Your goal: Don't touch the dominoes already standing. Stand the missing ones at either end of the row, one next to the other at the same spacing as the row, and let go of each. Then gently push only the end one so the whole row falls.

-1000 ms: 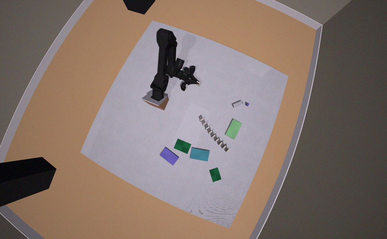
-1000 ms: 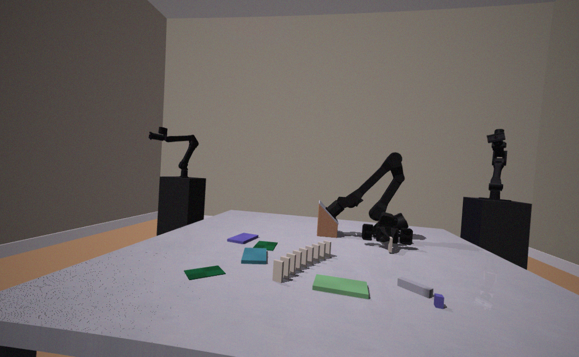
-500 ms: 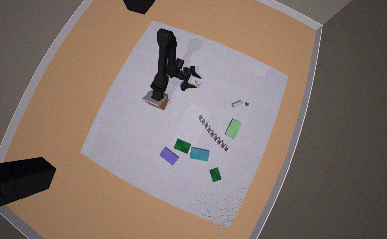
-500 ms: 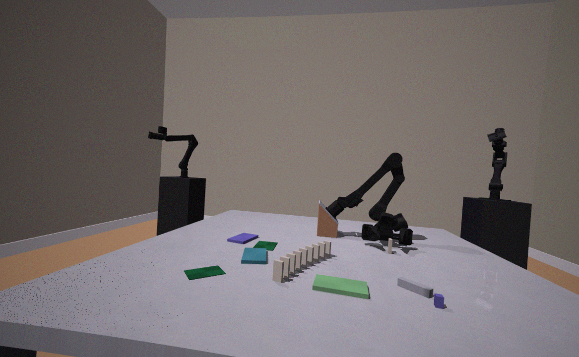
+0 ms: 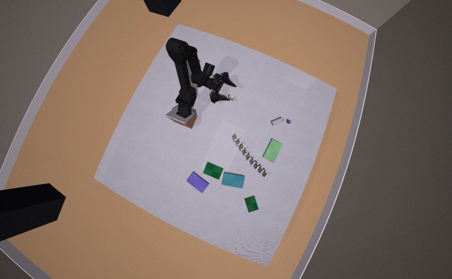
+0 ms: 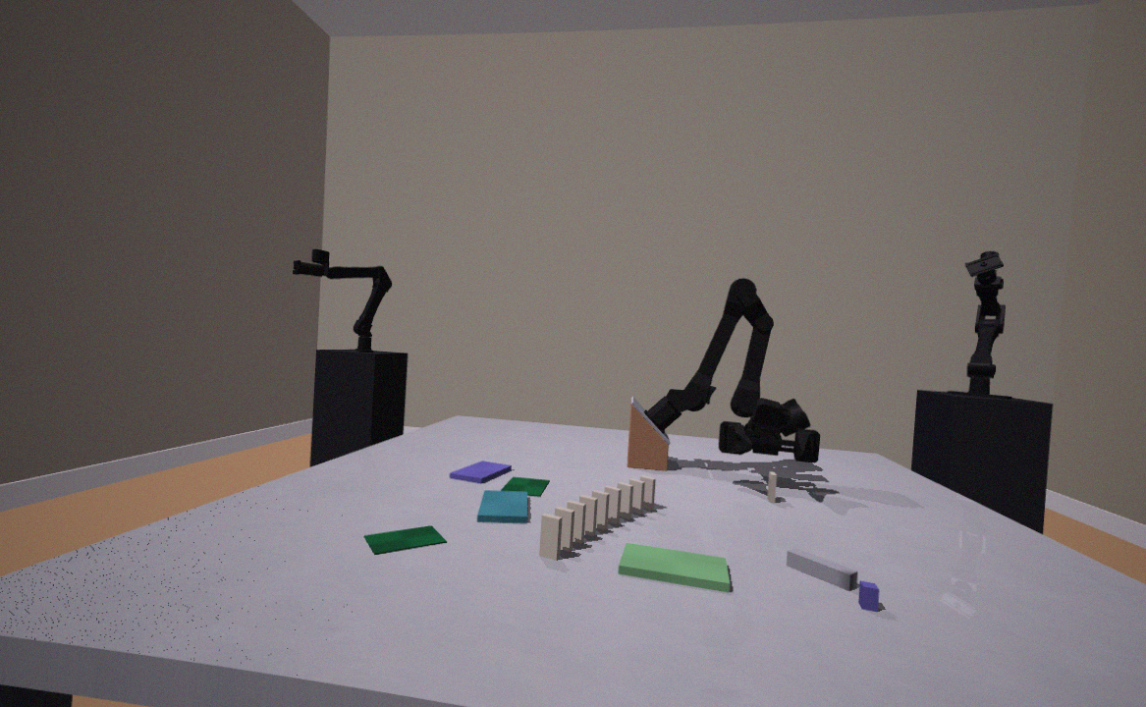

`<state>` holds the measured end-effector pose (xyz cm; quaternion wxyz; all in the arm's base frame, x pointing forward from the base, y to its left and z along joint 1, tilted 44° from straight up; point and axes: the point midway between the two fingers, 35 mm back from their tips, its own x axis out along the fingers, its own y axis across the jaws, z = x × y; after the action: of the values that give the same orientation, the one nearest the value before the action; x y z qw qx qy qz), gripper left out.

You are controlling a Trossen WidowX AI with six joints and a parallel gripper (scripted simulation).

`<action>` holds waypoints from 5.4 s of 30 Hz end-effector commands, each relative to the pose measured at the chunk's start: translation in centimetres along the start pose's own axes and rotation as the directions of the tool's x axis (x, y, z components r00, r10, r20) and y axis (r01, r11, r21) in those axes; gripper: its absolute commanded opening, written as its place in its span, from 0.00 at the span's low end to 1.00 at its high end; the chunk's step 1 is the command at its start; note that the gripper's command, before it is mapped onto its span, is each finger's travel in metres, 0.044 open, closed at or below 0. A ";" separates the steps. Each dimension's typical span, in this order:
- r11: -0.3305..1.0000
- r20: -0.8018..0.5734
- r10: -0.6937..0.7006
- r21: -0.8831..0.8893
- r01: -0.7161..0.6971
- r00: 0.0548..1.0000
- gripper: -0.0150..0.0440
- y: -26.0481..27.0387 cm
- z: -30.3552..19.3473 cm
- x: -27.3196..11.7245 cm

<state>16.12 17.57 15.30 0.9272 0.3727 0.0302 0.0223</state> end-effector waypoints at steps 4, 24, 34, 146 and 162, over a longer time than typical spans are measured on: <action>0.986 -0.031 -0.004 -0.165 -0.002 1.000 1.00 0.2 -0.6 0.7; 0.745 -0.267 -0.072 -0.655 -0.127 0.961 1.00 3.2 -1.1 7.5; 0.401 -0.387 -0.316 -0.882 -0.248 0.866 1.00 -1.3 2.8 14.9; 0.073 -1.000 0.001 -0.013 -0.997 0.013 0.44 -0.7 9.7 3.5; 0.999 -1.000 -0.022 -0.023 -0.033 0.017 0.44 -14.8 10.2 12.1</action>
<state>26.69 4.76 15.95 0.6857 0.0625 0.5764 0.4400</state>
